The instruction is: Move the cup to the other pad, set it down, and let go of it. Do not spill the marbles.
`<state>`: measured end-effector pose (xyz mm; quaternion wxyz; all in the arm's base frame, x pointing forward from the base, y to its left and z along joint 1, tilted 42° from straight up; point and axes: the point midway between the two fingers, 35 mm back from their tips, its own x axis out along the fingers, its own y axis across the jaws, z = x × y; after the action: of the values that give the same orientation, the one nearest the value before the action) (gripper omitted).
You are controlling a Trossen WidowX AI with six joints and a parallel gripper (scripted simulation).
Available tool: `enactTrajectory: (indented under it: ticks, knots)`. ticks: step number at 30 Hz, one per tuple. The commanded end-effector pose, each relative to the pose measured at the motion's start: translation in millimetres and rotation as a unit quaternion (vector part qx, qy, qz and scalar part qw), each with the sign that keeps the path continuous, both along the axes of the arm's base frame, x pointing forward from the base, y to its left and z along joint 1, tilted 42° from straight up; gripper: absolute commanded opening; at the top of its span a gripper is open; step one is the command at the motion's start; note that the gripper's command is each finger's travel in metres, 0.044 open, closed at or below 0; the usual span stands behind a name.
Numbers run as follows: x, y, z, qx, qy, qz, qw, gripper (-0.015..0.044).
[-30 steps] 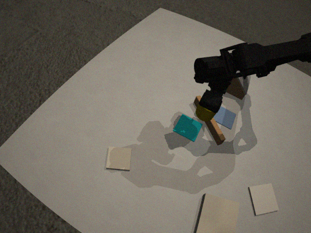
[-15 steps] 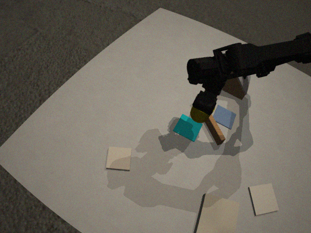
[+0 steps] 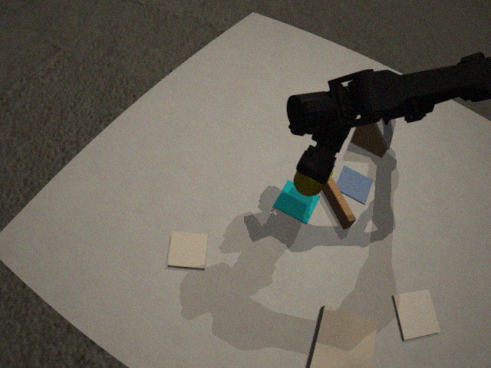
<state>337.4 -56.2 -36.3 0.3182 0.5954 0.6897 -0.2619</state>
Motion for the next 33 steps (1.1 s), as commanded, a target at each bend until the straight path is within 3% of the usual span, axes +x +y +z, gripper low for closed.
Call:
enactTrajectory:
  ticks: [1,33]
  knots:
    - [0.7,3.2,-4.8,-0.001,0.0,0.0,1.0,0.0]
    - [0.9,35.7,-45.2,-0.002,-0.003,0.002,1.0,0.0]
